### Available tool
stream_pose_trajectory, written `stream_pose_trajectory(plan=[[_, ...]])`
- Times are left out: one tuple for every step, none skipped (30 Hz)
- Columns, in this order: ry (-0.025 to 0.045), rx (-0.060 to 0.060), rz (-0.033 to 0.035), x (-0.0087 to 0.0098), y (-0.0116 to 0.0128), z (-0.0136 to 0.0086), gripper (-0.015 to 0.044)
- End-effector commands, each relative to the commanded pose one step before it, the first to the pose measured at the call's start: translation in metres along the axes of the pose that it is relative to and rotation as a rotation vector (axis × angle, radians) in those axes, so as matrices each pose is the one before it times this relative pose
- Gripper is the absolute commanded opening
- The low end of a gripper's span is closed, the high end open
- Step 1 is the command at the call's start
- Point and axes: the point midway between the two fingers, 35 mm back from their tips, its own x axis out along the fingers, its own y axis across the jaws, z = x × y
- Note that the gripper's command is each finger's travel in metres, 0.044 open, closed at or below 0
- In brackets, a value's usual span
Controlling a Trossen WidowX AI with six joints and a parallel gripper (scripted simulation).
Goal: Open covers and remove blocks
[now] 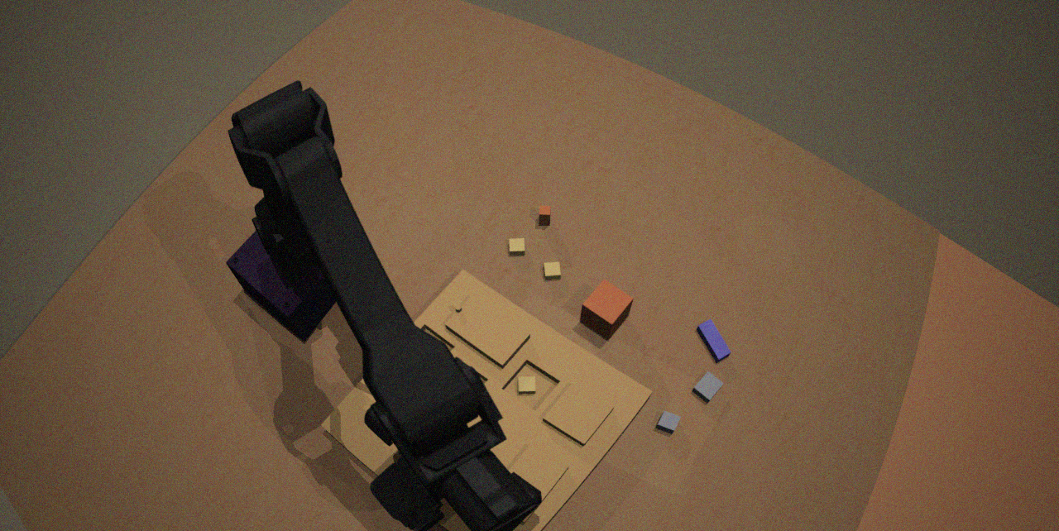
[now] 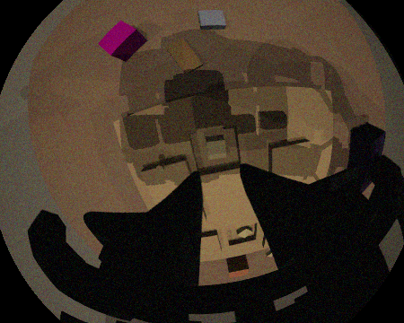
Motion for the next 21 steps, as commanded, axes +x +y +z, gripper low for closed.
stream_pose_trajectory(plan=[[0.00686,0.0058,-0.00897,0.01453,-0.00196,-0.00114,0.0144],[0.00003,0.0000,-0.00001,0.00338,-0.00004,-0.00001,0.0144],[0.00003,0.0000,-0.00001,0.00337,-0.00008,-0.00002,0.0144],[0.00004,0.0000,-0.00001,0.00336,-0.00012,-0.00003,0.0144],[0.00003,0.0000,-0.00001,0.00270,-0.00012,-0.00003,0.0144],[0.00002,0.0000,-0.00001,0.00163,-0.00008,-0.00002,0.0144],[0.00001,0.0000,0.00000,0.00054,-0.00003,-0.00001,0.0144],[0.00000,0.0000,0.00000,0.00000,0.00000,0.00000,0.0144],[0.00000,0.0000,0.00000,0.00000,0.00000,0.00000,0.0144],[0.00000,0.0000,0.00000,0.00000,0.00000,0.00000,0.0144],[0.00000,0.0000,0.00000,0.00000,0.00000,0.00000,0.0144],[0.00000,0.0000,0.00000,0.00000,0.00000,0.00000,0.0144],[0.00000,0.0000,0.00000,0.00000,0.00000,0.00000,0.0144],[0.00000,0.0000,0.00000,0.00000,0.00000,0.00000,0.0144],[0.00000,0.0000,0.00000,0.00000,0.00000,0.00000,0.0144],[0.00000,0.0000,0.00000,0.00000,0.00000,0.00000,0.0144],[0.00000,0.0000,0.00000,0.00000,0.00000,0.00000,0.0144],[-0.00001,0.0000,-0.00002,0.00000,-0.00017,0.00006,0.0144],[-0.00001,0.0000,-0.00002,0.00000,-0.00017,0.00006,0.0144],[0.00000,0.0000,0.00000,0.00000,0.00000,0.00000,0.0144],[0.00000,0.0000,0.00000,0.00000,0.00000,0.00000,0.0144]])
